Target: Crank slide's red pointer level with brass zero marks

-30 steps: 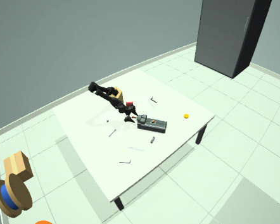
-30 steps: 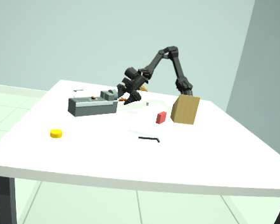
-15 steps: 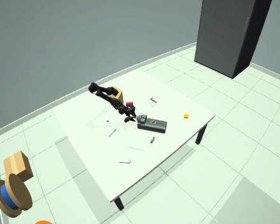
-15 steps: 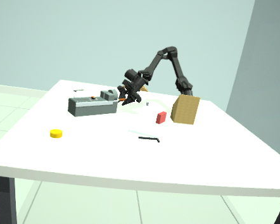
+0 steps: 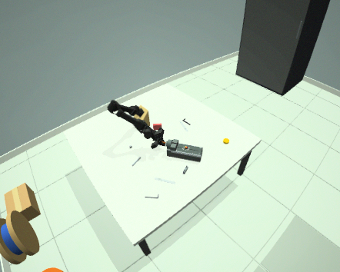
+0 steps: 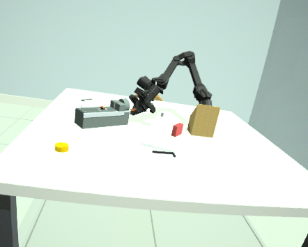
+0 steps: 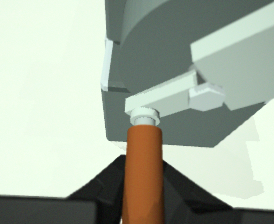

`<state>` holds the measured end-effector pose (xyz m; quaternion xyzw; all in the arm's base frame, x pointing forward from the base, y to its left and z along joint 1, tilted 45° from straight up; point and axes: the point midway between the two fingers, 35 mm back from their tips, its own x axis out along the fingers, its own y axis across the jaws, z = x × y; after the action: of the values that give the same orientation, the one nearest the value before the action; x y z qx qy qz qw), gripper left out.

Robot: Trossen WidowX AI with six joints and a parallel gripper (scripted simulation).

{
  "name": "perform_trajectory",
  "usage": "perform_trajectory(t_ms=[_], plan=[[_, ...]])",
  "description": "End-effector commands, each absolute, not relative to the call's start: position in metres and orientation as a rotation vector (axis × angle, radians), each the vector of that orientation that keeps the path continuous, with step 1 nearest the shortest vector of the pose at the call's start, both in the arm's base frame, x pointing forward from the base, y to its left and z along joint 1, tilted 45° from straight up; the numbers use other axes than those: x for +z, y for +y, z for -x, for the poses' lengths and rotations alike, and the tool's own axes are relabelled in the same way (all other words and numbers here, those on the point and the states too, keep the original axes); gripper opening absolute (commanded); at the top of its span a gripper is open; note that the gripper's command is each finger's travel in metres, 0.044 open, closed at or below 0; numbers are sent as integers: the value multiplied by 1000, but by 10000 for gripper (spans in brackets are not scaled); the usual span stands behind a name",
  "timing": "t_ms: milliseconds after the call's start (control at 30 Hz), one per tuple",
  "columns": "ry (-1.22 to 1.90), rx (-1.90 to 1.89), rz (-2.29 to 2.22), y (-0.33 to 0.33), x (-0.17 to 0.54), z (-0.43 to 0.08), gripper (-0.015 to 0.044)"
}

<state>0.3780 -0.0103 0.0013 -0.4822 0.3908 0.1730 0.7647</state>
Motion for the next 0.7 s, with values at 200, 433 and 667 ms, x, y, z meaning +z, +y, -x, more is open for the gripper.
perform_trajectory(t_ms=[200, 433, 667], plan=[[846, 380, 1051, -5, 2, -375, 0], [846, 381, 1051, 3, 6, -371, 0], [846, 381, 1050, 4, 8, -371, 0]])
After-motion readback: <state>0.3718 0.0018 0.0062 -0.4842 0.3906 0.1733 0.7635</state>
